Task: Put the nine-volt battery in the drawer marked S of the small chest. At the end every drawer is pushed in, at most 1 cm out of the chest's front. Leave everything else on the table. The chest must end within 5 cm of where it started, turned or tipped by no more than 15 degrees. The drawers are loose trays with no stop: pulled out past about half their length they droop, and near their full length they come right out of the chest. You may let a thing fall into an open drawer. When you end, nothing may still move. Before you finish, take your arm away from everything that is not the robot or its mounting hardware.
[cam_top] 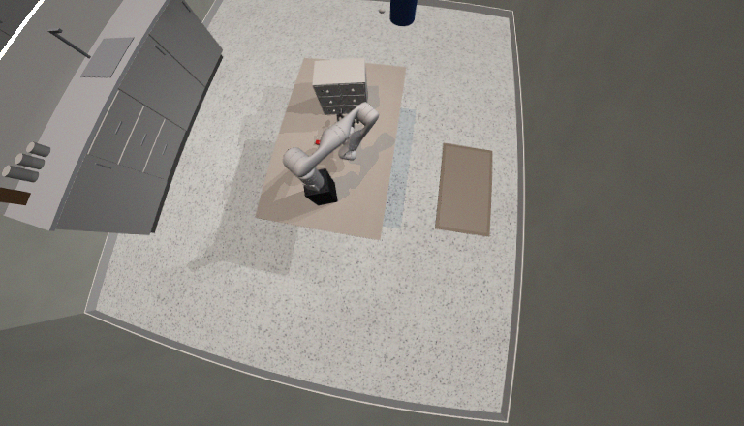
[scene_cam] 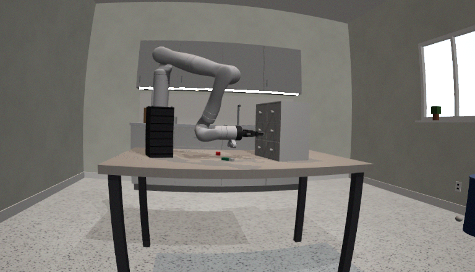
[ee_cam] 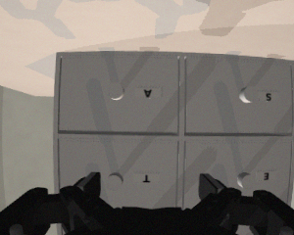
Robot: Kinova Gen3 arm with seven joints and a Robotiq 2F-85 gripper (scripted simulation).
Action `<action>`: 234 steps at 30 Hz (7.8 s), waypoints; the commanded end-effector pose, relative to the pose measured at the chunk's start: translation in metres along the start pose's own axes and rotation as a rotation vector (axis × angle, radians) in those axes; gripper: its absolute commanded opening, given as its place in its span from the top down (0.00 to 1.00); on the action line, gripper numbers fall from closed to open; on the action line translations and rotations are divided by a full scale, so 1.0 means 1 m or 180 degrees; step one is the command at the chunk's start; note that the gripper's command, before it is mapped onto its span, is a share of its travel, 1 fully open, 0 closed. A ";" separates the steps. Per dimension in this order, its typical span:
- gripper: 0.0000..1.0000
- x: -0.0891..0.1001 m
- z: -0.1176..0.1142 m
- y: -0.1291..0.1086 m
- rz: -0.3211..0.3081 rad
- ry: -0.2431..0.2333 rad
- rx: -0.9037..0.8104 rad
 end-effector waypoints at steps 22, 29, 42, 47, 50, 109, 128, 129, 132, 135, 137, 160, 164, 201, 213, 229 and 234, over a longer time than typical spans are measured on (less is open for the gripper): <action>0.00 0.008 -0.009 0.030 0.0672 0.0182 0.0004; 0.00 0.012 -0.012 0.044 0.1028 0.0280 0.0005; 0.00 0.018 -0.020 0.075 0.1809 0.0491 0.0007; 0.00 0.019 -0.024 0.087 0.2129 0.0573 0.0006; 0.00 0.019 -0.025 0.093 0.2307 0.0626 0.0008; 0.00 0.012 -0.043 0.161 0.4651 0.1244 0.0005; 0.00 0.011 -0.044 0.165 0.4796 0.1284 0.0003; 0.00 0.011 -0.044 0.165 0.4797 0.1284 0.0003; 0.00 0.011 -0.044 0.165 0.4798 0.1284 0.0003; 0.00 0.011 -0.044 0.165 0.4798 0.1284 0.0003; 0.00 0.011 -0.044 0.165 0.4798 0.1284 0.0003; 0.00 0.011 -0.044 0.165 0.4798 0.1284 0.0003; 0.00 0.011 -0.044 0.165 0.4798 0.1284 0.0003; 0.00 0.013 -0.041 0.166 0.4840 0.1118 -0.0170; 0.00 0.015 -0.037 0.167 0.4891 0.0889 -0.0407; 0.00 0.019 -0.027 0.169 0.4979 0.0356 -0.0951; 0.00 0.021 -0.022 0.171 0.5006 0.0102 -0.1205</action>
Point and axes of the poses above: the point where the finger pads meet when closed, its own x axis back along the fingers, its own z axis across the jaws, y = z × x, the point moved 7 cm from there along x, back along the fingers, and after that the axes turned 15 degrees about x, right-handed, at the moved point
